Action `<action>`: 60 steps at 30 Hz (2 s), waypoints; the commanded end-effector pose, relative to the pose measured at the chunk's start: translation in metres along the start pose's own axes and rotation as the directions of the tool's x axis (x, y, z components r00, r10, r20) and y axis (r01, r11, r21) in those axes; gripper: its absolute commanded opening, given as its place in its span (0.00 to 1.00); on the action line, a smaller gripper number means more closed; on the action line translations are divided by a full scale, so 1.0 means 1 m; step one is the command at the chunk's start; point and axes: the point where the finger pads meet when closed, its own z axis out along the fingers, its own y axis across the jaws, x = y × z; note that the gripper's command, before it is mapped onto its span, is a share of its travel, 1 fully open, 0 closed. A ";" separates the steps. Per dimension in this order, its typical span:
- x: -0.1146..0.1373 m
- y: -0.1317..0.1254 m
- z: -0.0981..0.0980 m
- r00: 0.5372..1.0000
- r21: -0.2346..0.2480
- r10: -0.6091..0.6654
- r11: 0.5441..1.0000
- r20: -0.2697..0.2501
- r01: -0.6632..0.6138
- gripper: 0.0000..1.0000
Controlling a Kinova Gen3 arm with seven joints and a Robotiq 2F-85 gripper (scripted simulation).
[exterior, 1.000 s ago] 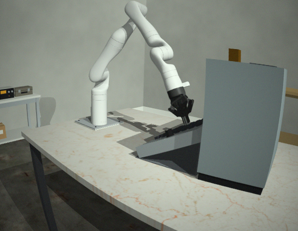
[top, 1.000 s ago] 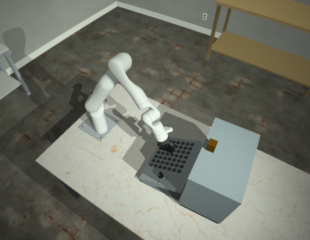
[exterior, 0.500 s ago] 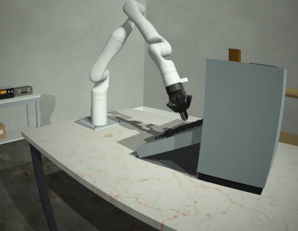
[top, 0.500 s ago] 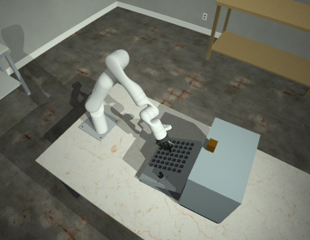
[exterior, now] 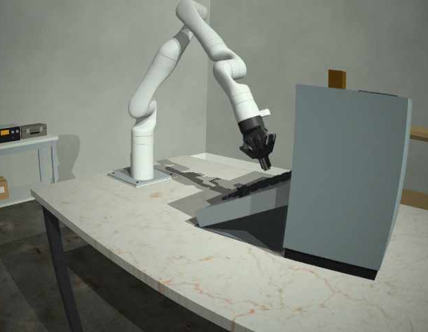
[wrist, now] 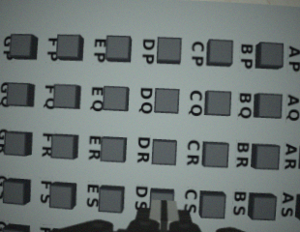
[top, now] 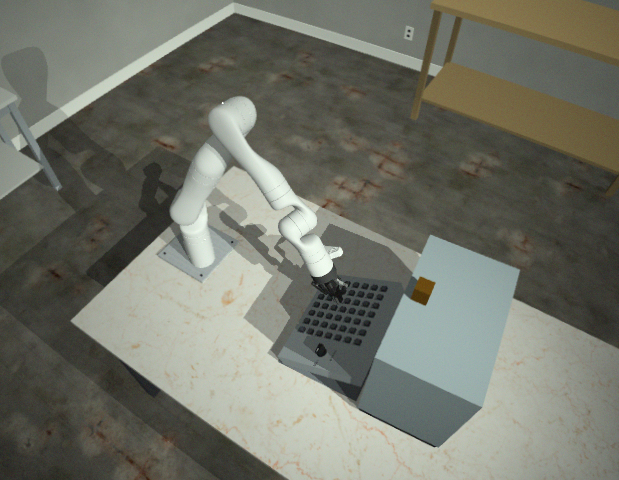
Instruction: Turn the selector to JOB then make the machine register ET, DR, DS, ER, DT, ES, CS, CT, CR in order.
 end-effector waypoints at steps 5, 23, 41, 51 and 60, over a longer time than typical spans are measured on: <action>0.045 -0.001 -0.001 1.000 0.005 -0.001 1.000 -0.001 0.001 0.10; 0.068 0.003 0.007 1.000 -0.006 -0.004 1.000 -0.003 0.004 0.10; 0.067 0.001 0.021 1.000 -0.003 -0.003 1.000 -0.001 0.003 0.10; 0.067 0.001 0.021 1.000 -0.003 -0.004 1.000 -0.001 0.004 0.10; 0.067 0.001 0.022 1.000 -0.003 -0.003 1.000 -0.001 0.003 0.10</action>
